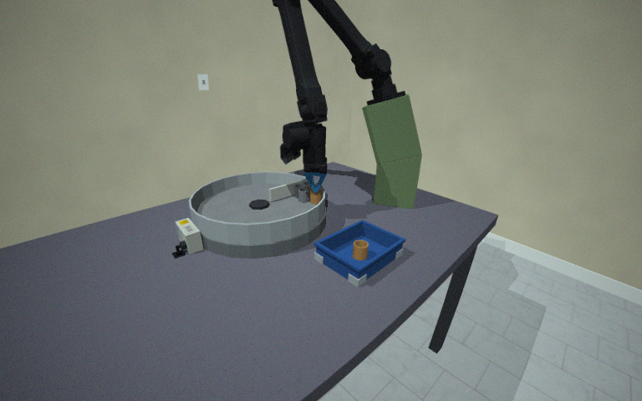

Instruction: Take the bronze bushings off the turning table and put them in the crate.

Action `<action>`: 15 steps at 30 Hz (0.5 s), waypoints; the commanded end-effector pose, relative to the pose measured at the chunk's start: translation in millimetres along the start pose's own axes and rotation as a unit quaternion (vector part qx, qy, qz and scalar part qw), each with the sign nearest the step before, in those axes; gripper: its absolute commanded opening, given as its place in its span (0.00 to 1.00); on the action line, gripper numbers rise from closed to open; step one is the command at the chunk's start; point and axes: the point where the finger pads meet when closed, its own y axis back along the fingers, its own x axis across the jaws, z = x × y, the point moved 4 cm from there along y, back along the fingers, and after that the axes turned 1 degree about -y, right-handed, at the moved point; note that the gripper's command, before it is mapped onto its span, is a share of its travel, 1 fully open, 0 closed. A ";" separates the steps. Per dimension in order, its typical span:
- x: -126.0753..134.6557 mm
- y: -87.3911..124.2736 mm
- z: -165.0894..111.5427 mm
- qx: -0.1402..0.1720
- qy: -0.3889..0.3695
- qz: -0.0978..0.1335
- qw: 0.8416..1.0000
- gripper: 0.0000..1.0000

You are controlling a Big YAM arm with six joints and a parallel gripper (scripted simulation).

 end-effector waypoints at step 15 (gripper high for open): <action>5.4 3.6 6.2 -0.007 0.003 0.007 1.000 0.14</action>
